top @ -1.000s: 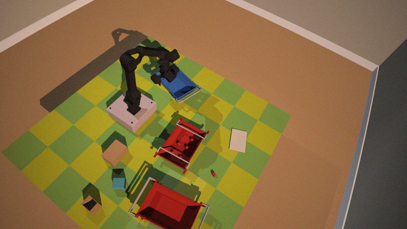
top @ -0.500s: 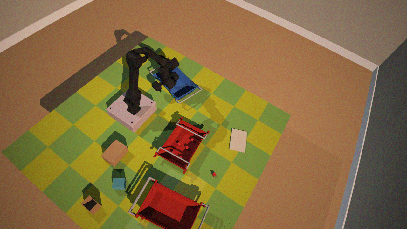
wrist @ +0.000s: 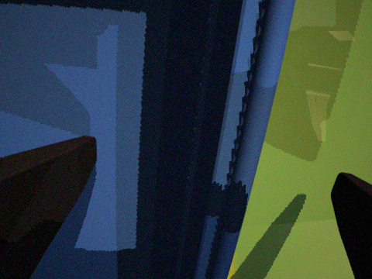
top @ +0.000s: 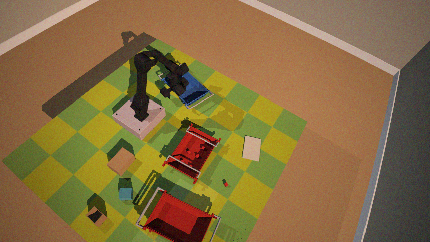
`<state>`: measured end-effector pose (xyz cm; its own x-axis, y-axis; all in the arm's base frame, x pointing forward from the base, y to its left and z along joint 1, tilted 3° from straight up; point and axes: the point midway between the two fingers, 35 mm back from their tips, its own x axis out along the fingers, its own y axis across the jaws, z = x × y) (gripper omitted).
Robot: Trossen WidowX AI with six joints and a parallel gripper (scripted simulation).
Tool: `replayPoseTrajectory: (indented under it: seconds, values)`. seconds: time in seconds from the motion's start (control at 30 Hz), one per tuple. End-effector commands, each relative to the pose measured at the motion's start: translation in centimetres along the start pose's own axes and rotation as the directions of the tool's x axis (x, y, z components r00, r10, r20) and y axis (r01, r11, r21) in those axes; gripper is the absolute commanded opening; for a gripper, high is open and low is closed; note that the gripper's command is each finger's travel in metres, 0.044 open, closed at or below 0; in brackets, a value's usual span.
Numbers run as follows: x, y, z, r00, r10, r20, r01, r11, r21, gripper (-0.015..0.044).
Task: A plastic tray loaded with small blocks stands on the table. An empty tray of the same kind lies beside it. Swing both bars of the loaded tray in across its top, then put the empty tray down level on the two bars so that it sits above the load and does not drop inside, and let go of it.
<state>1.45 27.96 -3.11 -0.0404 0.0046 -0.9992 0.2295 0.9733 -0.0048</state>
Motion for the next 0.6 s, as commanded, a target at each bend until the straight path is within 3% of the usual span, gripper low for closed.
replayPoseTrajectory:
  seconds: [0.0,0.57]
  values:
    - [0.21,-0.22,0.03,1.000,-0.007,0.001,0.007,1.000,0.004,0.0440]
    - [0.21,-0.22,0.03,1.000,-0.007,0.001,0.007,1.000,0.004,0.0213]
